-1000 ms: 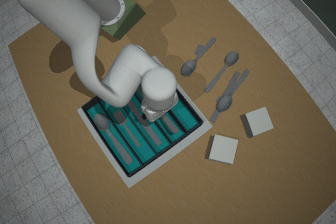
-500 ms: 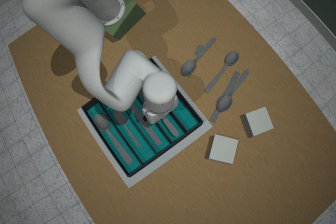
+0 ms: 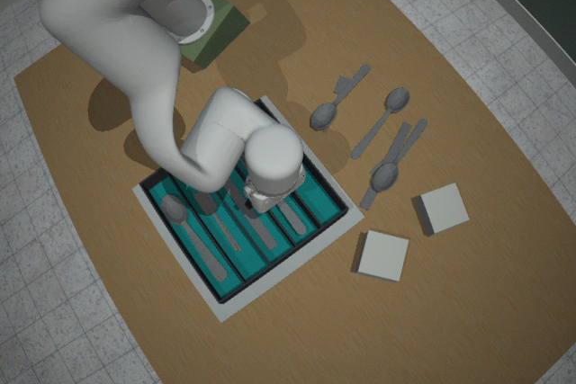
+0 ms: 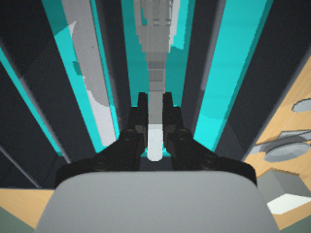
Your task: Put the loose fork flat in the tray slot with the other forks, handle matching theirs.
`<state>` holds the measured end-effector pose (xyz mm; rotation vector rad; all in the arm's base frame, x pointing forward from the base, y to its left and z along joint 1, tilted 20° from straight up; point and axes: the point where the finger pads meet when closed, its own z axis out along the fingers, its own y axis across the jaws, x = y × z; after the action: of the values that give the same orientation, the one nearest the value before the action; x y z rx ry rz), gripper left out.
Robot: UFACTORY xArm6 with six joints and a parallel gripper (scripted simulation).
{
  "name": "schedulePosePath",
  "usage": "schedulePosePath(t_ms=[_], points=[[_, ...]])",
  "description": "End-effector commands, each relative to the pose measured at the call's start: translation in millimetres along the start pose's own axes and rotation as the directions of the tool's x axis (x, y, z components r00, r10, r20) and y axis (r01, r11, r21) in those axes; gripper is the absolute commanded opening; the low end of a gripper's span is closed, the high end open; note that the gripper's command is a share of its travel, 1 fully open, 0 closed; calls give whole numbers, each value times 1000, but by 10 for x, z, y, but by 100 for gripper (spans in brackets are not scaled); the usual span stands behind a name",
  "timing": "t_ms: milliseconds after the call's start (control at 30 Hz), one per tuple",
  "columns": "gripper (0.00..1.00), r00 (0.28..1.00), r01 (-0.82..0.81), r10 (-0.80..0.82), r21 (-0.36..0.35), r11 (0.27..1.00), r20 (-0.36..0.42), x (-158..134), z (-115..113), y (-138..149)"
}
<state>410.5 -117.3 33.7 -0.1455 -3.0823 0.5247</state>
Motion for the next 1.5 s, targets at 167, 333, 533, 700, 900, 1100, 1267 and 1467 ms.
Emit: schedulePosePath(t_ms=[167, 333, 533, 700, 900, 1100, 1267, 1467], points=[[5, 1000, 0, 0, 0, 1000, 3, -13, -11, -2], [5, 1000, 0, 0, 0, 1000, 3, -13, -11, -2], [5, 1000, 0, 0, 0, 1000, 3, -13, -11, -2], [24, 1000, 0, 0, 0, 1000, 3, -13, -11, -2], [24, 1000, 0, 0, 0, 1000, 3, -13, -11, -2], [24, 1000, 0, 0, 0, 1000, 3, -13, -11, -2], [24, 1000, 0, 0, 0, 1000, 3, -13, -11, -2], [24, 1000, 0, 0, 0, 1000, 3, -13, -11, -2]])
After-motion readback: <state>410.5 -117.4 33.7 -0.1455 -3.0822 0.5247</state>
